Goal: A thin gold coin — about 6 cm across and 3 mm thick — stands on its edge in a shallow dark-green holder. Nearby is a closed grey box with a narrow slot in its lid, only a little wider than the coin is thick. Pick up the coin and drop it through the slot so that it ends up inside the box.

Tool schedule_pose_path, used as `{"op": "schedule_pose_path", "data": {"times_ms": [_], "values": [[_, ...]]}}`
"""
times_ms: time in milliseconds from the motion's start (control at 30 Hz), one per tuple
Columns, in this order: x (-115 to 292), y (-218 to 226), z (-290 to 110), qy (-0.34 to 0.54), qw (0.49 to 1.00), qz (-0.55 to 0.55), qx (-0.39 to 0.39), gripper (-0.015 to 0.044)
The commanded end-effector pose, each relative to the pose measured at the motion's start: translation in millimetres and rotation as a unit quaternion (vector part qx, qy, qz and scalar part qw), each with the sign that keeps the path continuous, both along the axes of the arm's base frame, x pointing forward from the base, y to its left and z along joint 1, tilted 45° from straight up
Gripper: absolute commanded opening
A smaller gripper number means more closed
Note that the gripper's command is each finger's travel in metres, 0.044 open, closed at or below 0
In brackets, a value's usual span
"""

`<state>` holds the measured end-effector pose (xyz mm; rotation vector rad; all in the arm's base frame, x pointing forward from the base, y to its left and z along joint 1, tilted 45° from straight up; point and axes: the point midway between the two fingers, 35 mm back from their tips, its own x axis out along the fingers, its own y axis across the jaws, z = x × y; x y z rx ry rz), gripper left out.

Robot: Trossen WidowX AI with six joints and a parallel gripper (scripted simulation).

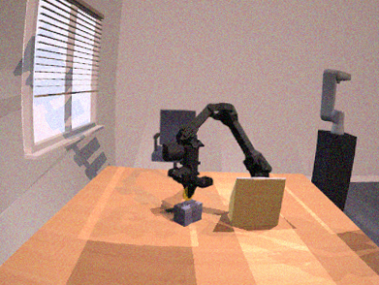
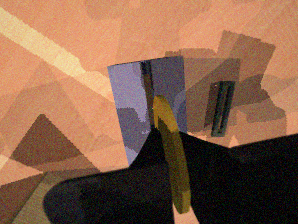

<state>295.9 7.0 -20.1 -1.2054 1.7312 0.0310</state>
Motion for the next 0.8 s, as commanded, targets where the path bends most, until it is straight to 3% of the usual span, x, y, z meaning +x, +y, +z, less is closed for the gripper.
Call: {"op": "schedule_pose_path", "data": {"times_ms": [0, 767], "values": [[-1.6, -2.2, -1.2, 0.003, 1.0, 0.003, -0.002, 0.0], [-0.6, -9.7, -9.2, 0.002, 1.0, 0.002, -0.002, 0.0]]}}
